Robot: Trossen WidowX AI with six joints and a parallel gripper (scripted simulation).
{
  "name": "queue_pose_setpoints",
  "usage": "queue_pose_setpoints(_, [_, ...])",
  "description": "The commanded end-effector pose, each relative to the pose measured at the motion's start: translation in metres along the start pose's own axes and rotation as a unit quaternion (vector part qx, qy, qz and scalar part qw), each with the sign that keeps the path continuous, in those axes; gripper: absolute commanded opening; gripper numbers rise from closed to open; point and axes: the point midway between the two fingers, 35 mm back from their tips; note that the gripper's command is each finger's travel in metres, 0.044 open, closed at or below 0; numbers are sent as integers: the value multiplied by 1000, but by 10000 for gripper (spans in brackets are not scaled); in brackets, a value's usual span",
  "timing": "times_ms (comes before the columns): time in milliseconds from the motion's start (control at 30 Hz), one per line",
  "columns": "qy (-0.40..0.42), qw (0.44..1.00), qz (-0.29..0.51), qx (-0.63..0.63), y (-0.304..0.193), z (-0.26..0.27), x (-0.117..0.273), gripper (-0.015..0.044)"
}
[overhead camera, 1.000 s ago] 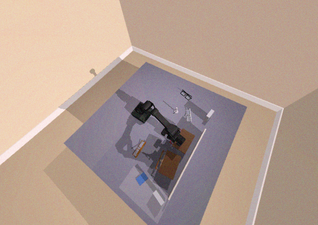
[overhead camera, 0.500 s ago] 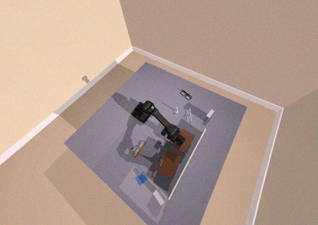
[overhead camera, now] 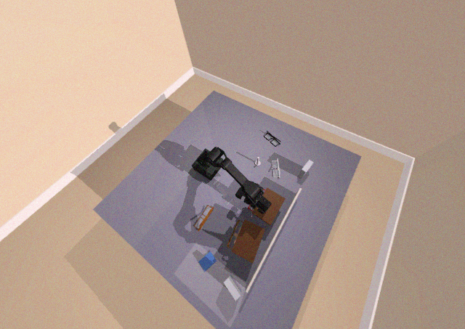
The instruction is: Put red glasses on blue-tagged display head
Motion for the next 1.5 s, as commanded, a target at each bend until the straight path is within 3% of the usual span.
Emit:
queue_pose_setpoints(0, [1, 1000, 2, -1, -1, 0, -1, 0])
queue_pose_setpoints(1467, [1, 1000, 2, -1, -1, 0, -5, 0])
Point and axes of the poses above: the point midway between the two fingers, 35 mm back from their tips, its own x axis back along the fingers, its own z axis across the jaws, y = z × x, and after that the axes turned 6 degrees about -x, right-handed
